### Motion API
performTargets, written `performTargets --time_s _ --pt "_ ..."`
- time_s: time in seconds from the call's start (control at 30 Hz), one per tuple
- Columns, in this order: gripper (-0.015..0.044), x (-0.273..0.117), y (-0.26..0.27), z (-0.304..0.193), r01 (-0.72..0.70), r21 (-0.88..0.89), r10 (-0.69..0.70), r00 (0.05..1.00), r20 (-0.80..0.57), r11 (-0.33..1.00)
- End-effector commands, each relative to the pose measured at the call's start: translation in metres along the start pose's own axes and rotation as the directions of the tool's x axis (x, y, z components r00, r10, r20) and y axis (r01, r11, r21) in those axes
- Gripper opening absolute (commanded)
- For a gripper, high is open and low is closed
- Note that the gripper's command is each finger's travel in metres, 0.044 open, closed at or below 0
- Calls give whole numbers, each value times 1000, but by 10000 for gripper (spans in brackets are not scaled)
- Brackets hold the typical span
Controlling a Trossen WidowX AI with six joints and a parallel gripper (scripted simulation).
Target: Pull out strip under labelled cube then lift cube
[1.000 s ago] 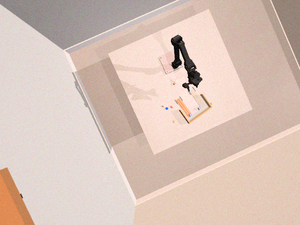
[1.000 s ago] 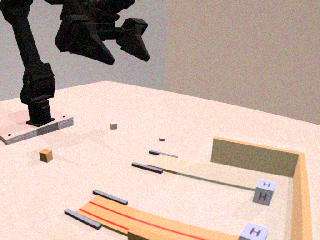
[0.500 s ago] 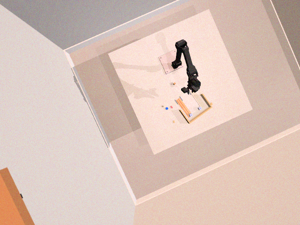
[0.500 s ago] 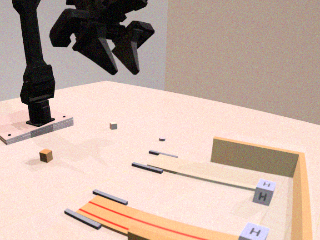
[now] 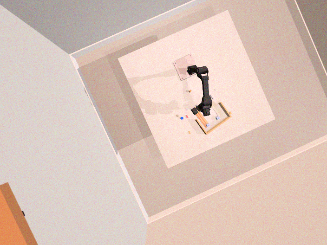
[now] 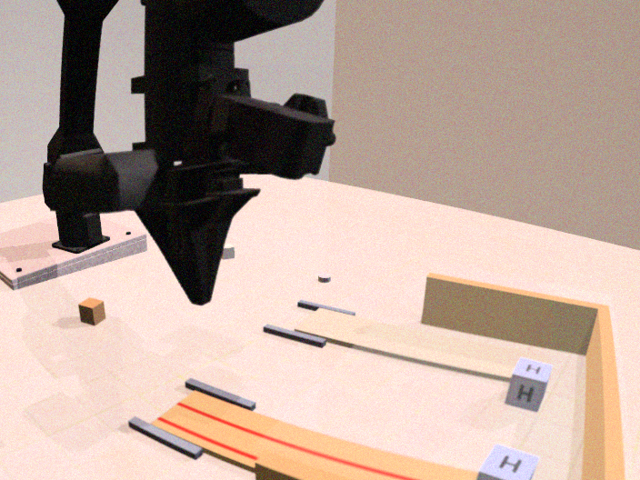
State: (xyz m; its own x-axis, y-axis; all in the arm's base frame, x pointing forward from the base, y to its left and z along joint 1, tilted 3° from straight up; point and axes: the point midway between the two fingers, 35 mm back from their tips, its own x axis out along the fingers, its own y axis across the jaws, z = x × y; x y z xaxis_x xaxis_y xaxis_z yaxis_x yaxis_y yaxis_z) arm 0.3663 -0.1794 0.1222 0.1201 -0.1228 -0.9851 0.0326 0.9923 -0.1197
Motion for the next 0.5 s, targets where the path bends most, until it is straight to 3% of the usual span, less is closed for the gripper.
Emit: performTargets --time_s 0.0,0.47 --pt "0 18 -12 -1 -57 -44 52 993 -104 997" --pt "0 29 -10 -1 -60 -46 55 993 -109 997"
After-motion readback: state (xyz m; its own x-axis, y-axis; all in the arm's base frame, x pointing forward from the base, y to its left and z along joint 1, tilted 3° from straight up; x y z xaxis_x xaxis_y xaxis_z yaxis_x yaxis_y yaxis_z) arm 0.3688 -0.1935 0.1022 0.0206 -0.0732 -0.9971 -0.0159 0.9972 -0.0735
